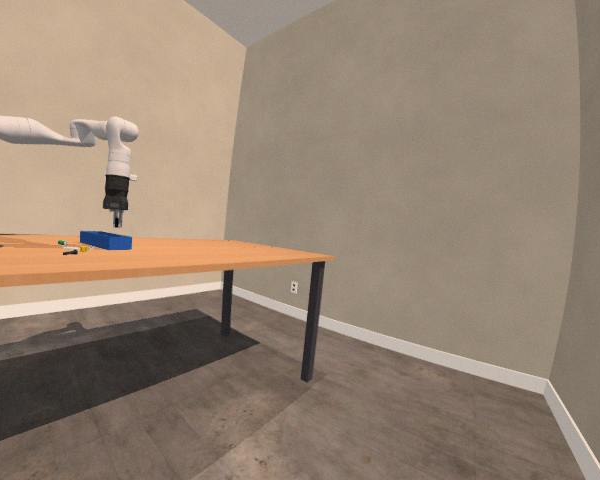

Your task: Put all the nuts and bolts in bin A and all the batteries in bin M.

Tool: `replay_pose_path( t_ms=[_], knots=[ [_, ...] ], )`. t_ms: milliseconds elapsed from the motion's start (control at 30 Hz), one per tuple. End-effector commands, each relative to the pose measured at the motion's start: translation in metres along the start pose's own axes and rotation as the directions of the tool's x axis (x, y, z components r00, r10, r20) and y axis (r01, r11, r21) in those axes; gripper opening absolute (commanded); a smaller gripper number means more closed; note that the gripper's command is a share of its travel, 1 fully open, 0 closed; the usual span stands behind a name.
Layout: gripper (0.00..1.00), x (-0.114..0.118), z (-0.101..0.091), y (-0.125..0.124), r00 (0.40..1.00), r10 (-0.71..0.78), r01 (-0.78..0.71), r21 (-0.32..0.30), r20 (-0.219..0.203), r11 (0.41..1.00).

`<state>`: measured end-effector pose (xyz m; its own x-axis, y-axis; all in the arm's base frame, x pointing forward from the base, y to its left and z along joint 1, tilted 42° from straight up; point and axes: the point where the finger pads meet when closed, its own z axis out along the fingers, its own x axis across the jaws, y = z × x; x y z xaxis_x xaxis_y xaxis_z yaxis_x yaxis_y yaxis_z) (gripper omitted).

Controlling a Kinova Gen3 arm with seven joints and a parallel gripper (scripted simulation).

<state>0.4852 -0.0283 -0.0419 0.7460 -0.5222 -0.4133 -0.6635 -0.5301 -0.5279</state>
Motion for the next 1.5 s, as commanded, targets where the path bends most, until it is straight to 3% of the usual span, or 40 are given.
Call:
replay_pose_path(
  t_ms=[0, 133, 167, 467, 1467],
  knots=[
    [0.31, -0.001, 0.0, -0.003, 0.988, 0.156, -0.156, -0.003, 0.004, 0.988],
    [0.31, -0.001, 0.0, -0.003, 0.97, 0.242, -0.242, -0.003, 0.004, 0.97],
    [0.31, -0.001, -0.001, -0.003, 0.938, 0.346, -0.346, -0.004, 0.005, 0.938],
    [0.31, -0.001, -0.001, -0.003, 0.762, 0.648, -0.647, -0.022, 0.007, 0.762],
    [0.31, -0.001, 0.061, -0.001, 0.764, 0.646, -0.646, -0.015, 0.003, 0.764]
  ],
)
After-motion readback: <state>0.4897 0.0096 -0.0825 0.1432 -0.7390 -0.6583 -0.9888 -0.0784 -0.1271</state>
